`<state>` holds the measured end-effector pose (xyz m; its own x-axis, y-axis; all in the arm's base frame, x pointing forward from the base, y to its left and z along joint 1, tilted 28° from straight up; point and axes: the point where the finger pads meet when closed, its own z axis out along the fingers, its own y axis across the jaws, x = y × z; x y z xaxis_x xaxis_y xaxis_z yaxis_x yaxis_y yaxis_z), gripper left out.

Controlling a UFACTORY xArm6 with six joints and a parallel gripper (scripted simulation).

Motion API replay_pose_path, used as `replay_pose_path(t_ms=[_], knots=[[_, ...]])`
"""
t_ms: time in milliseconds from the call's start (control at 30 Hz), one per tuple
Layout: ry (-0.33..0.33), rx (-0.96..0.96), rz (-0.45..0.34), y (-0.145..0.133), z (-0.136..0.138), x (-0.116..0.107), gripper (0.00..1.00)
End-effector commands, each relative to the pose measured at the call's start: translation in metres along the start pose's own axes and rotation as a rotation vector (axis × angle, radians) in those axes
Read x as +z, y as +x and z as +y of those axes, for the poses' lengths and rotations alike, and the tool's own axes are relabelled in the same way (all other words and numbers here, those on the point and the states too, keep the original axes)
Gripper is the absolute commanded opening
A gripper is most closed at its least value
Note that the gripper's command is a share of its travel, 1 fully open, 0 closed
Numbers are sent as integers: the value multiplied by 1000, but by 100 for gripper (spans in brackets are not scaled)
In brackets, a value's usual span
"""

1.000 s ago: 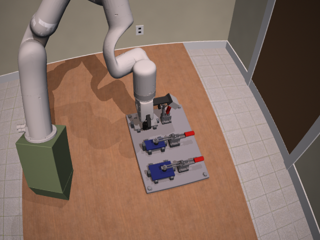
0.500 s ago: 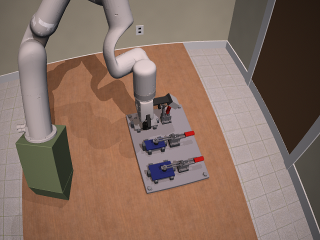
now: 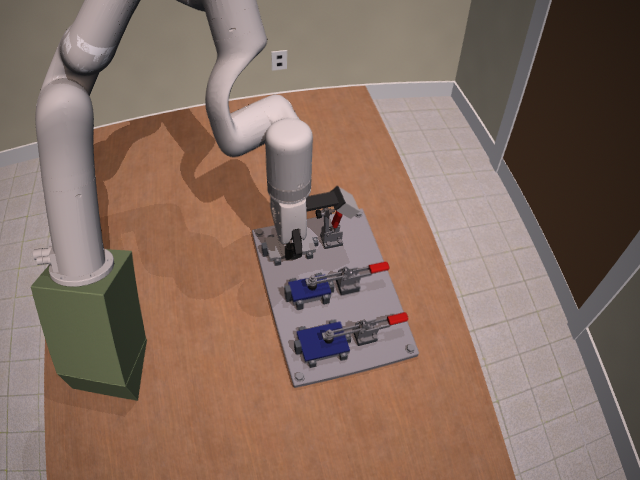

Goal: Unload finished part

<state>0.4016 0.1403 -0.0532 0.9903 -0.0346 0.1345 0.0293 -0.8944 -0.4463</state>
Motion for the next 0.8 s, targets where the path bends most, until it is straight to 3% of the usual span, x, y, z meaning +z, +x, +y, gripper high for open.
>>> replay_pose_path(t_ms=[0, 767], knots=[[0, 0, 3, 1, 0, -3, 0], [0, 0, 3, 1, 0, -21, 0]])
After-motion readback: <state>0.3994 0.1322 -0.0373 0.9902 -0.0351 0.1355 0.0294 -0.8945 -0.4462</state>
